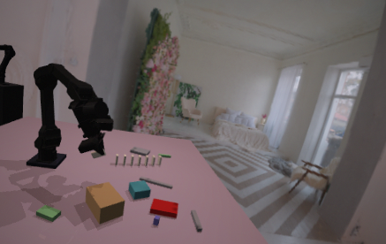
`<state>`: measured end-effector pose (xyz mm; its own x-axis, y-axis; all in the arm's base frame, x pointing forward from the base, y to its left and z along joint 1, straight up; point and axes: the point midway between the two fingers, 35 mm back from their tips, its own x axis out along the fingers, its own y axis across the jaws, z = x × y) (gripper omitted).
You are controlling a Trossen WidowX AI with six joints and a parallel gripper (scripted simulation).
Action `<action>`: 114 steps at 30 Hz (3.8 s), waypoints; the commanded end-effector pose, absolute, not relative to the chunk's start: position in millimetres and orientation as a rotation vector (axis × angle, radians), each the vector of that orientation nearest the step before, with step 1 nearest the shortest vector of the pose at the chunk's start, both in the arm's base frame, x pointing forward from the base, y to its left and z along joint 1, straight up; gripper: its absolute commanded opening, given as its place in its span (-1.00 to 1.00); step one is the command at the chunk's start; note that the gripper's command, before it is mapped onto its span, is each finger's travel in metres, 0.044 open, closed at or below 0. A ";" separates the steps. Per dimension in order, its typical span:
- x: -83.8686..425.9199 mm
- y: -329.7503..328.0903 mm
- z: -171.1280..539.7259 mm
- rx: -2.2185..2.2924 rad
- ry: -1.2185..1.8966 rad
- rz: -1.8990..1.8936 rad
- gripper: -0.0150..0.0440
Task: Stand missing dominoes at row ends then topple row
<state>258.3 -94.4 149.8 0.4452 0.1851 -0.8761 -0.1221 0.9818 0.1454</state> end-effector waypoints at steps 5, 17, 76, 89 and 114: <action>261.0 -100.7 149.7 0.114 0.907 0.187 -0.41; 257.3 -108.4 149.3 0.143 0.665 0.193 -0.41; 203.4 -93.0 146.0 -0.027 0.087 0.276 -0.41; 209.6 -102.8 125.7 -0.035 0.089 0.279 -0.41; 215.9 -108.2 85.7 -0.050 0.094 0.284 -0.41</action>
<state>215.3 -108.5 92.9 0.9554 0.2799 -0.0942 -0.2851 0.9574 -0.0465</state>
